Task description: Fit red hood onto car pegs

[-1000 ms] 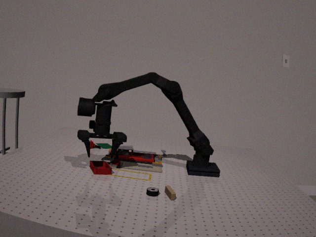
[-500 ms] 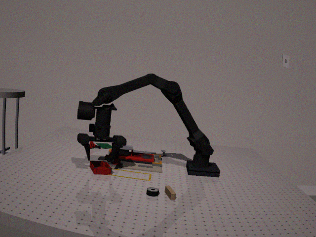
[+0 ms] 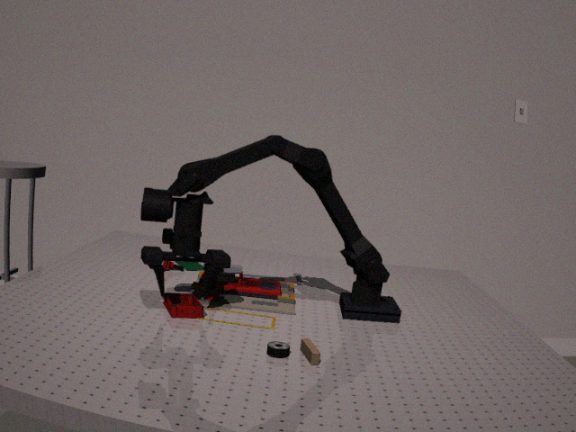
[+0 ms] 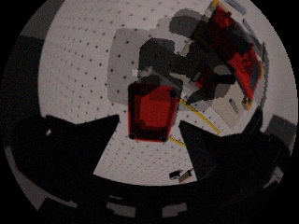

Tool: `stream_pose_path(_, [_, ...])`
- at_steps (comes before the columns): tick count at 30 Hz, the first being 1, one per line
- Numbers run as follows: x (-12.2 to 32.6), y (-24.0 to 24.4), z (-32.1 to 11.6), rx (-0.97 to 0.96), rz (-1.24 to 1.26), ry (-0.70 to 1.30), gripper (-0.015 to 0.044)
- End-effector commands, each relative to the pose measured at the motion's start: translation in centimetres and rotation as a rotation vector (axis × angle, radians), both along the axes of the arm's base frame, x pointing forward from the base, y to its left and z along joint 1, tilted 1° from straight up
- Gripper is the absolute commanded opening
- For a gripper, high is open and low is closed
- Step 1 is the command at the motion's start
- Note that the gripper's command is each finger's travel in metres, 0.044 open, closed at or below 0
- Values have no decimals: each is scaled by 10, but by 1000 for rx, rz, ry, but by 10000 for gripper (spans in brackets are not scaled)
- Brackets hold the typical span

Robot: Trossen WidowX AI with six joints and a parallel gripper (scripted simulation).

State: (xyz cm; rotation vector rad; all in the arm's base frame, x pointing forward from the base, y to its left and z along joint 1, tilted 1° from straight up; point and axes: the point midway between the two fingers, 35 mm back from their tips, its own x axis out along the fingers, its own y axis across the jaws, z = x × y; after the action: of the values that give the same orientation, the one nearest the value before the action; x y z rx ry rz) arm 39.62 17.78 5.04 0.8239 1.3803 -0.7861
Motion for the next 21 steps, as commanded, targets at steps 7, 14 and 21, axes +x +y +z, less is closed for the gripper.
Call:
stream_pose_path(7, [-1,-1,-7,-5,-1,3,440])
stream_pose_path(14, [0,-1,-10,-5,-1,3,440])
stream_pose_path(21, [0,-1,-14,-5,-1,3,440])
